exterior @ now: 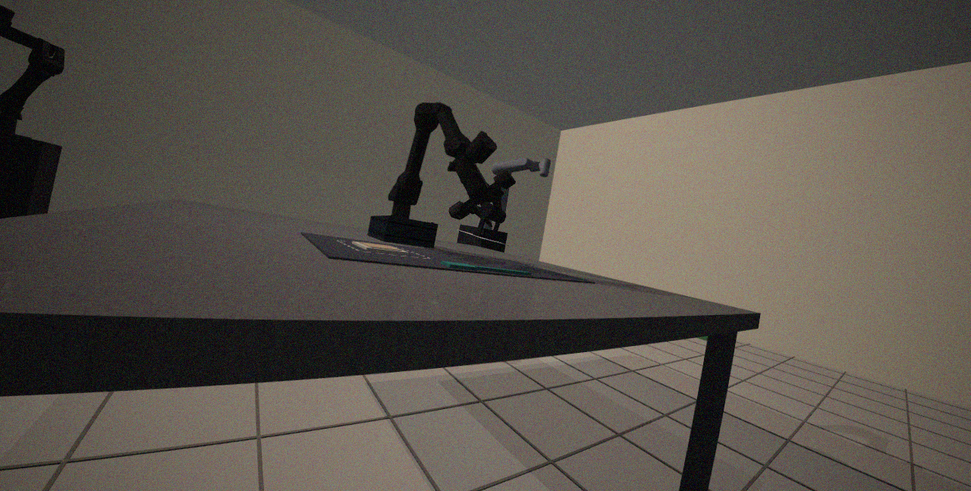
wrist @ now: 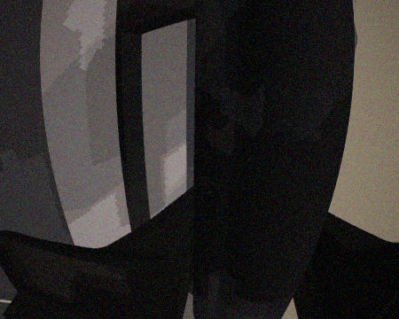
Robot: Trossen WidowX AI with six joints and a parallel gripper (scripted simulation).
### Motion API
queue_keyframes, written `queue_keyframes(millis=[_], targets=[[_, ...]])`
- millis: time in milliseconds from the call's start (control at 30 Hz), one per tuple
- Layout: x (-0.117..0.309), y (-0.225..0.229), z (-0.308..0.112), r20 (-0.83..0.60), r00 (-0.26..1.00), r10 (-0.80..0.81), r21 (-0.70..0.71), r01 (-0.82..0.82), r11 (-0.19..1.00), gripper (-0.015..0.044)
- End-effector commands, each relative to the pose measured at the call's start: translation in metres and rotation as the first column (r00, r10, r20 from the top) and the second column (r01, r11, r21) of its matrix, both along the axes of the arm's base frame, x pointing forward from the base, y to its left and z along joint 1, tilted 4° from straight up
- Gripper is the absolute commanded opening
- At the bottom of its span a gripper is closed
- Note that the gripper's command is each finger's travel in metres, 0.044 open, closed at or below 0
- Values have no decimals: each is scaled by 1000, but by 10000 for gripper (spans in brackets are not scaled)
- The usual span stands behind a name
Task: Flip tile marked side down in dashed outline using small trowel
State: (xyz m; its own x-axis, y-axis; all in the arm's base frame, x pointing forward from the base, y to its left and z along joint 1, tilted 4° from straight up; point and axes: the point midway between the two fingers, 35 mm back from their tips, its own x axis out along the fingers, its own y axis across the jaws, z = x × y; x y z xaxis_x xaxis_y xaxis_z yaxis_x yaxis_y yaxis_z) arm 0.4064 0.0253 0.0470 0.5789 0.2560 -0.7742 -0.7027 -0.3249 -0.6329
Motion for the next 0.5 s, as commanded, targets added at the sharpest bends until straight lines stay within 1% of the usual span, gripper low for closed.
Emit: queue_keyframes(millis=[0,233,467], targets=[[7,14,1,3,995,97,6,-97,995,0],[13,42,-4,-7,958,286,20,-285,958,0],[17,69,-9,1,888,459,44,-459,888,0]])
